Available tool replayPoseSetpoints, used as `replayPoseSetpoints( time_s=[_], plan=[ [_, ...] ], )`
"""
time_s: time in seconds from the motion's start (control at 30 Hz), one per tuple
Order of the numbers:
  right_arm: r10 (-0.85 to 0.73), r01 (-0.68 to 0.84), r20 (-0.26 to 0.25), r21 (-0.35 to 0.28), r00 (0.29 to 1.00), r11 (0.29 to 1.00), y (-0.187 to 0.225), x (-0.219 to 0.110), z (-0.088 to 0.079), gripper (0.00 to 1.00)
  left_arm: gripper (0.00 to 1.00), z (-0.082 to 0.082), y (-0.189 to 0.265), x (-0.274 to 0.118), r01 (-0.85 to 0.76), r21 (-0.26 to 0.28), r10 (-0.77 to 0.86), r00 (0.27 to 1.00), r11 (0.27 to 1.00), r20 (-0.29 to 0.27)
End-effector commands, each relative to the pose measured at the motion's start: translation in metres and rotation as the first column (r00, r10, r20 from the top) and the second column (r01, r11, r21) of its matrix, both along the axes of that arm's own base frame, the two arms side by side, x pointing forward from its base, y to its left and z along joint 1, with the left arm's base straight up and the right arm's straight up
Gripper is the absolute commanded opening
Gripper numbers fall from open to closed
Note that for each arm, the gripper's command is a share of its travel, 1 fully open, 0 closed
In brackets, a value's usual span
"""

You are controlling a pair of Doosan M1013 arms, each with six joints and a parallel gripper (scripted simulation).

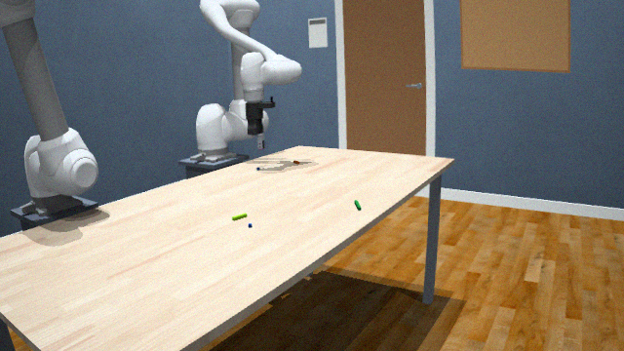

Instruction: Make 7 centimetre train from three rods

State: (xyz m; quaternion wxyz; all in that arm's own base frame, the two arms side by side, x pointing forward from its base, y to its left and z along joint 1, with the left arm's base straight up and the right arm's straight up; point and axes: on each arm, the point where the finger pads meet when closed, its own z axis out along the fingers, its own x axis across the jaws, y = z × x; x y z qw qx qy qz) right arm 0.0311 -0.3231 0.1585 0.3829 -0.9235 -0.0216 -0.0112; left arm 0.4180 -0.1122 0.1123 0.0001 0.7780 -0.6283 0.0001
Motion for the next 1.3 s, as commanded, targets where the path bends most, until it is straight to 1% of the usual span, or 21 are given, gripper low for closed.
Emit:
replayPoseSetpoints(
  time_s=[0.0, 0.03, 0.1, 0.4, 0.6, 0.83, 1.27],
  plan=[
    [0.000, 0.000, 0.000, -0.001, 1.000, 1.000, 0.000, 0.000, 0.000, 1.00, 0.24, -0.012, 0.000, 0.000, 0.000, 0.000, 0.000, 1.000, 1.000, 0.001],
    [0.000, 0.000, 0.000, -0.001, 1.000, 1.000, 0.000, 0.000, 0.000, 1.00, 0.24, -0.016, 0.000, 0.000, 0.000, 0.000, 0.000, 1.000, 1.000, 0.001],
    [0.000, 0.000, 0.000, -0.001, 1.000, 1.000, 0.000, 0.000, 0.000, 1.00, 0.24, -0.016, 0.000, 0.000, 0.000, 0.000, 0.000, 1.000, 1.000, 0.001],
    [0.000, 0.000, 0.000, -0.001, 1.000, 1.000, 0.000, 0.000, 0.000, 1.00, 0.24, -0.055, 0.000, 0.000, 0.000, 0.000, 0.000, 1.000, 1.000, 0.001],
    [0.000, 0.000, 0.000, -0.001, 1.000, 1.000, 0.000, 0.000, 0.000, 1.00, 0.24, -0.073, 0.000, 0.000, 0.000, 0.000, 0.000, 1.000, 1.000, 0.001],
    [0.000, 0.000, 0.000, -0.001, 1.000, 1.000, 0.000, 0.000, 0.000, 1.00, 0.24, -0.079, 0.000, 0.000, 0.000, 0.000, 0.000, 1.000, 1.000, 0.001],
    [0.000, 0.000, 0.000, -0.001, 1.000, 1.000, 0.000, 0.000, 0.000, 1.00, 0.24, -0.079, 0.000, 0.000, 0.000, 0.000, 0.000, 1.000, 1.000, 0.001]
  ],
)
